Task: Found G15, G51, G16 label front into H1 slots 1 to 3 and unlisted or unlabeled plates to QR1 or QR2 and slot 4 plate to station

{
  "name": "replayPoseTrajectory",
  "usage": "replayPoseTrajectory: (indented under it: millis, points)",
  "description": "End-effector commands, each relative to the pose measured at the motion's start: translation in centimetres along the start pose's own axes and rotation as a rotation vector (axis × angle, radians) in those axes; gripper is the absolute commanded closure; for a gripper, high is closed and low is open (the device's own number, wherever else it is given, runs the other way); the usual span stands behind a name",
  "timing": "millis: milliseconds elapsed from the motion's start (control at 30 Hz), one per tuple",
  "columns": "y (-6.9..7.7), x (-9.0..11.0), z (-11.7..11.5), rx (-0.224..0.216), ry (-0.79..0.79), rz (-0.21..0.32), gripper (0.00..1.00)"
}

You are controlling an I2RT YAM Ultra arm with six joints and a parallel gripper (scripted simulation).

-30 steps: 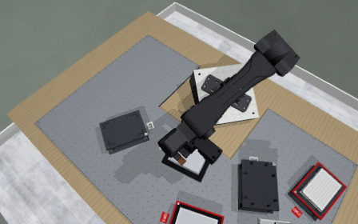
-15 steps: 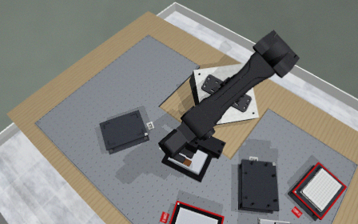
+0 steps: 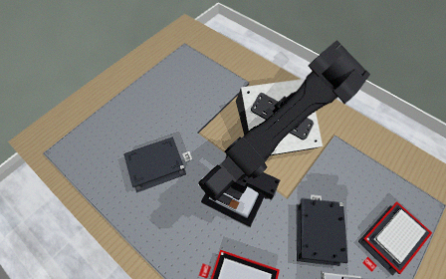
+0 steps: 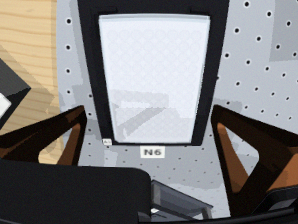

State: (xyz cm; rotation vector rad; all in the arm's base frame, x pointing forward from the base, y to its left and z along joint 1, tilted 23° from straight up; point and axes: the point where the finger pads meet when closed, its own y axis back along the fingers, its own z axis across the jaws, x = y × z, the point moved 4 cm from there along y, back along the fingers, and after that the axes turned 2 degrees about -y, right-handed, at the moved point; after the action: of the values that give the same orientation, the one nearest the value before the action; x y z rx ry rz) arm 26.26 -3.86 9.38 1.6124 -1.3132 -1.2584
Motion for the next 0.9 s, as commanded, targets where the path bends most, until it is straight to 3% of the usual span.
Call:
replayPoseTrajectory:
  millis: [0, 867]
  points:
    - [0.2, 0.1, -0.5, 0.024, 0.003, 0.006, 0.0]
    - [-3.0, 0.1, -0.6, 0.024, 0.003, 0.006, 0.0]
